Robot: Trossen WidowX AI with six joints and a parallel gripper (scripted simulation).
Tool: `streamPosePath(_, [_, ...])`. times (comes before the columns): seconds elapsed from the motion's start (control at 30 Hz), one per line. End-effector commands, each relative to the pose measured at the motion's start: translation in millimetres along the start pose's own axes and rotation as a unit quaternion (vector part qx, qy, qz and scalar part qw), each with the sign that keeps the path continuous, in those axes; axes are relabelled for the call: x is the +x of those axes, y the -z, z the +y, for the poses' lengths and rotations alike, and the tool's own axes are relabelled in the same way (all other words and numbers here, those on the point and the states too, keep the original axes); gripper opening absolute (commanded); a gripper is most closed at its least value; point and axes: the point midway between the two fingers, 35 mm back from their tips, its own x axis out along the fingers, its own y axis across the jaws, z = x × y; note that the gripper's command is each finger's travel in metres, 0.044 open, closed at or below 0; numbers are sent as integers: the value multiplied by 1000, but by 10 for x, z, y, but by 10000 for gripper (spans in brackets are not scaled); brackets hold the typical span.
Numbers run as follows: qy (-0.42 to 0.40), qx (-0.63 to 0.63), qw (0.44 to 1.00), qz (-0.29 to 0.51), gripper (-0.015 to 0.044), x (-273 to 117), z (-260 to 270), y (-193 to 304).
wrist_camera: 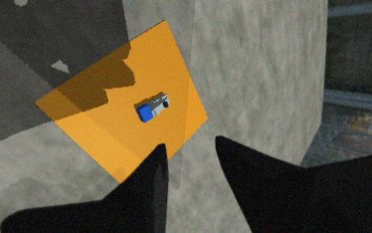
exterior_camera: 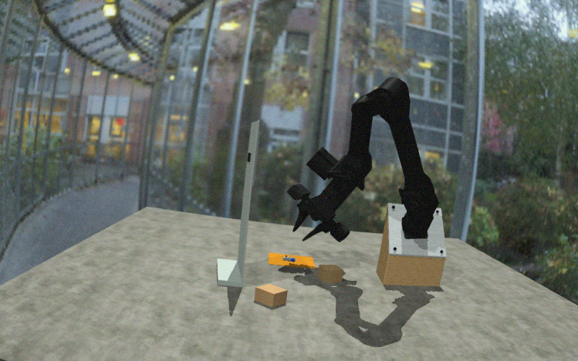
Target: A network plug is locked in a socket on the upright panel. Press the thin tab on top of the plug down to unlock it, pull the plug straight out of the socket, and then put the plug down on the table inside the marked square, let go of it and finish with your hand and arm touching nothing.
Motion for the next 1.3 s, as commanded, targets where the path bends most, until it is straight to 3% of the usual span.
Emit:
streamPosePath(0.0, [4,-5,1000,-3,156,-54,-75,-12])
streamPosePath(1.27, [1,1,1000,-1,156,-457,-256,-5])
